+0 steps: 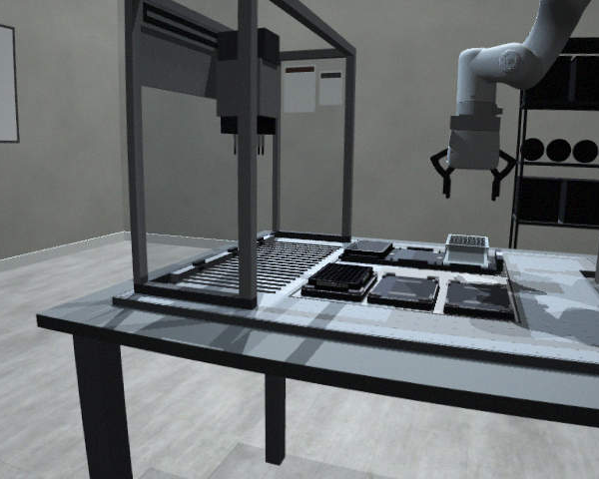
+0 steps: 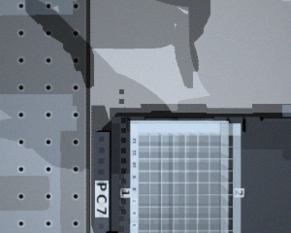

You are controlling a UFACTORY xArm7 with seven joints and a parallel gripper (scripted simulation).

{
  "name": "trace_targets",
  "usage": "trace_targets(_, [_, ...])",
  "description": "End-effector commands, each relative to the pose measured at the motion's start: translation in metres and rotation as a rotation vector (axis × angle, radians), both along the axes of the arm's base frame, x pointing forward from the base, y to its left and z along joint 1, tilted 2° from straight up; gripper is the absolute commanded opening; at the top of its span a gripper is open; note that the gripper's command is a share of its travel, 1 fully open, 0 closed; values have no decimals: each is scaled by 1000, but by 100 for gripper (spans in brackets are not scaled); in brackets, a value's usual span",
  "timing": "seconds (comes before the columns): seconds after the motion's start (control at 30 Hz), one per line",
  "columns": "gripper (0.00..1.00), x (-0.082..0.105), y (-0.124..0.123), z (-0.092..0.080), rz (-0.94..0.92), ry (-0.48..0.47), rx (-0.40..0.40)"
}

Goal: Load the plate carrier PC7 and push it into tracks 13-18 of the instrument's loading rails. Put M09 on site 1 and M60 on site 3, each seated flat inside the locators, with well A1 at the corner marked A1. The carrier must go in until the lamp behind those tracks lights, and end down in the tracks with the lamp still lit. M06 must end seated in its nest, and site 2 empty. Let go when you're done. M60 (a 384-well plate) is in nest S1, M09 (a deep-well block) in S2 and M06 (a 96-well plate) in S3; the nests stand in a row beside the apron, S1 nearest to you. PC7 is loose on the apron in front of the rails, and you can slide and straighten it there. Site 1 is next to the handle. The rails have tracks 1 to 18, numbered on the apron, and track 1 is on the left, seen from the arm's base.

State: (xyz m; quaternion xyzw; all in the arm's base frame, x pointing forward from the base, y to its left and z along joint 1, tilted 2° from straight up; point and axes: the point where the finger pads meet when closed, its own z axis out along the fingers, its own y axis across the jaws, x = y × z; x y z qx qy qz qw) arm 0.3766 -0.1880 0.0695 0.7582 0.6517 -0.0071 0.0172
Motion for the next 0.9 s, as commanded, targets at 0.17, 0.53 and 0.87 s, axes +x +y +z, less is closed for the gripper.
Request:
trace_targets(0.17, [100, 1, 0, 16, 0, -3, -1])
trace_targets(0.53, [100, 1, 0, 24, 0, -3, -1])
trace_targets(0.87, [100, 5, 3, 23, 1, -3, -1])
